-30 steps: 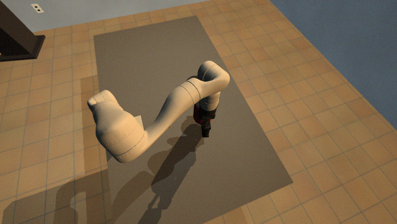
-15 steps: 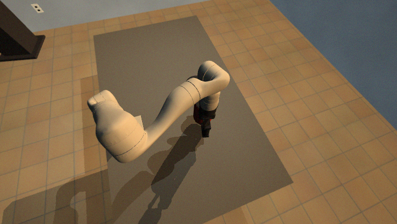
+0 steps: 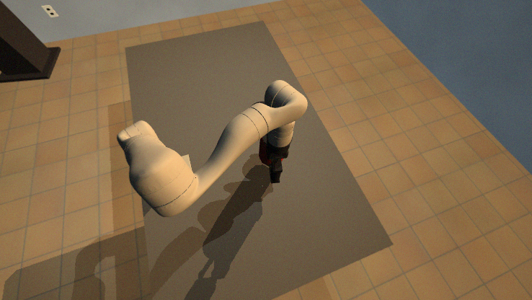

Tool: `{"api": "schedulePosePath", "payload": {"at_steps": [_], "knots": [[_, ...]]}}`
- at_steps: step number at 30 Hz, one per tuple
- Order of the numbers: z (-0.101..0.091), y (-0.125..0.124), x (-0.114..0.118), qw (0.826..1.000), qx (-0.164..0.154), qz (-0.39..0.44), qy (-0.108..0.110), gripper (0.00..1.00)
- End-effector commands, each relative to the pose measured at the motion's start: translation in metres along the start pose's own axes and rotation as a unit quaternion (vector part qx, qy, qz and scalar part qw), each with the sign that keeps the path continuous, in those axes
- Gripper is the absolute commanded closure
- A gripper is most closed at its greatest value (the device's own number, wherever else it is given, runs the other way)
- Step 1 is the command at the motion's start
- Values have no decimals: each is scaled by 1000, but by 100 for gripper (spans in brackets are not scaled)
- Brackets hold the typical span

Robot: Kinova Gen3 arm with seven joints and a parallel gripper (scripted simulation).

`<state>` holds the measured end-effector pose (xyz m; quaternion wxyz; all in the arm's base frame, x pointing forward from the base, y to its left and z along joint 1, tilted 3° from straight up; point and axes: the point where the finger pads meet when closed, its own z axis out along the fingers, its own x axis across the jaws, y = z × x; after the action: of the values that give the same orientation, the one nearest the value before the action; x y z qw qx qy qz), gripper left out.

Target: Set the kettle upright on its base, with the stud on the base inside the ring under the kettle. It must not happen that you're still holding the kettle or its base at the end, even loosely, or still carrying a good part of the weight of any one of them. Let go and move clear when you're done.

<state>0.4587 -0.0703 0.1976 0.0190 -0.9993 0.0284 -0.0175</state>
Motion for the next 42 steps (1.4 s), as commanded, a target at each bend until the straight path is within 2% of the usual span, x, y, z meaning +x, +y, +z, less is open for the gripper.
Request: {"api": "schedulePosePath", "payload": {"at_steps": [1, 11, 27, 42], "knots": [[-1, -3, 0, 1000, 0, -2, 1, 100], [-1, -14, 0, 1000, 0, -2, 1, 100], [-1, -45, -2, 1000, 0, -2, 1, 100], [-1, -96, -4, 1000, 0, -2, 1, 100]]}}
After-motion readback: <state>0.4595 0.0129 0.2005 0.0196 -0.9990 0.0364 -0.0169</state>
